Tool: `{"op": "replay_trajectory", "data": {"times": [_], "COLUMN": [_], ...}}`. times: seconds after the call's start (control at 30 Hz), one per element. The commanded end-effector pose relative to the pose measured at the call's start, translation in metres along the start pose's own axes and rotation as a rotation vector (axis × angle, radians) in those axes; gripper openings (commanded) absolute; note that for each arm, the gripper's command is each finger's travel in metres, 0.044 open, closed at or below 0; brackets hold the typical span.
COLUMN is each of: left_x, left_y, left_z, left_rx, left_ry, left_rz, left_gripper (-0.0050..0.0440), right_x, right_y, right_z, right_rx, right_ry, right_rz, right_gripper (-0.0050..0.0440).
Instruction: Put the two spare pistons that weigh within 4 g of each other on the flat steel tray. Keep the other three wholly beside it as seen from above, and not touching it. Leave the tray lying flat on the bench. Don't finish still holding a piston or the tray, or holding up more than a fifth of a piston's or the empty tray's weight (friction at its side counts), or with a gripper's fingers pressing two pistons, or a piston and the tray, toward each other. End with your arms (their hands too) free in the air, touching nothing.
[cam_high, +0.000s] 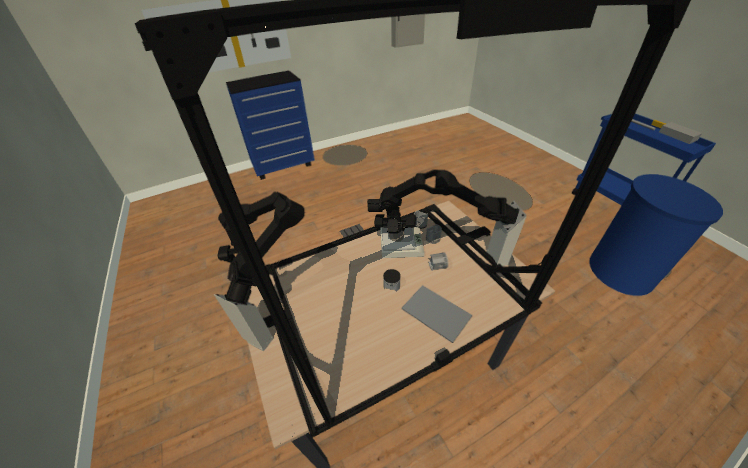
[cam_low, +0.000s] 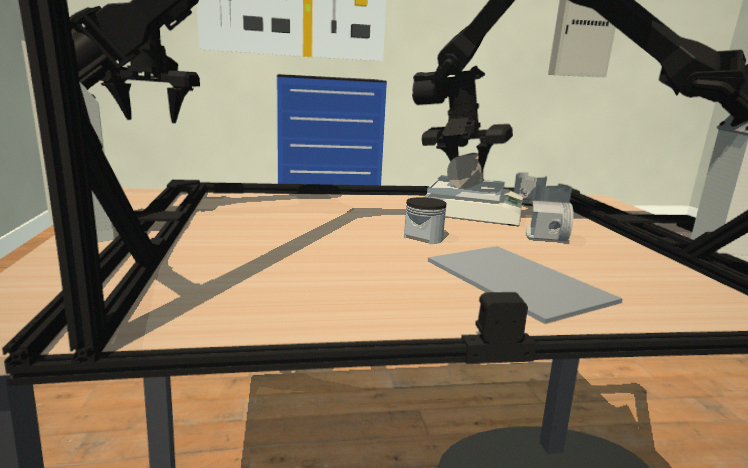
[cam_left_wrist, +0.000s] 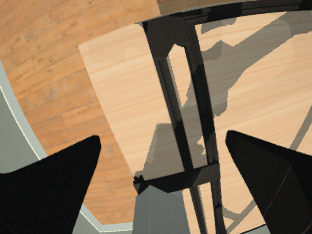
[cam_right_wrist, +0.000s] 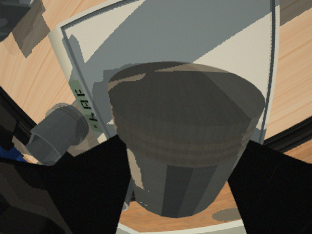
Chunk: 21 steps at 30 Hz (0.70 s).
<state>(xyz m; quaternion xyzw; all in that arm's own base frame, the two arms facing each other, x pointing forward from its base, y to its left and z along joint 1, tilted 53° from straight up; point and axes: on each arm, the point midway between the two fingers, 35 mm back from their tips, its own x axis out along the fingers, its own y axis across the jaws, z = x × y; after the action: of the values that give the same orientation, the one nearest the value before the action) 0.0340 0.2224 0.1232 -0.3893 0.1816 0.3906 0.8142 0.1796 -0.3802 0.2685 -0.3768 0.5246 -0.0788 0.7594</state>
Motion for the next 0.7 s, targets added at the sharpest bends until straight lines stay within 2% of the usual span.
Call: {"op": "replay_trajectory", "data": {"times": [0.0,0.23,0.67], "left_x": [0.0,0.0,0.0], "left_y": [0.0,0.0,0.0], "left_z": [0.0,0.0,0.0], "left_rx": [0.0,0.0,0.0], "left_ry": [0.0,0.0,0.0], "left_rz": [-0.002,-0.002,-0.002], "left_gripper": [0.044,0.044,0.044], "right_x": [0.004,0.001,-0.02], "right_y": [0.002,0.002,0.005], "right_z": [-0.002,-0.003,-0.007], "right_rx": [0.009,0.009,0.009], "right_ry": [0.007,0.007,0.007], "right_rz": [0.011,0.011,0.011], "right_gripper": [0.0158,0.0158,0.0158]}}
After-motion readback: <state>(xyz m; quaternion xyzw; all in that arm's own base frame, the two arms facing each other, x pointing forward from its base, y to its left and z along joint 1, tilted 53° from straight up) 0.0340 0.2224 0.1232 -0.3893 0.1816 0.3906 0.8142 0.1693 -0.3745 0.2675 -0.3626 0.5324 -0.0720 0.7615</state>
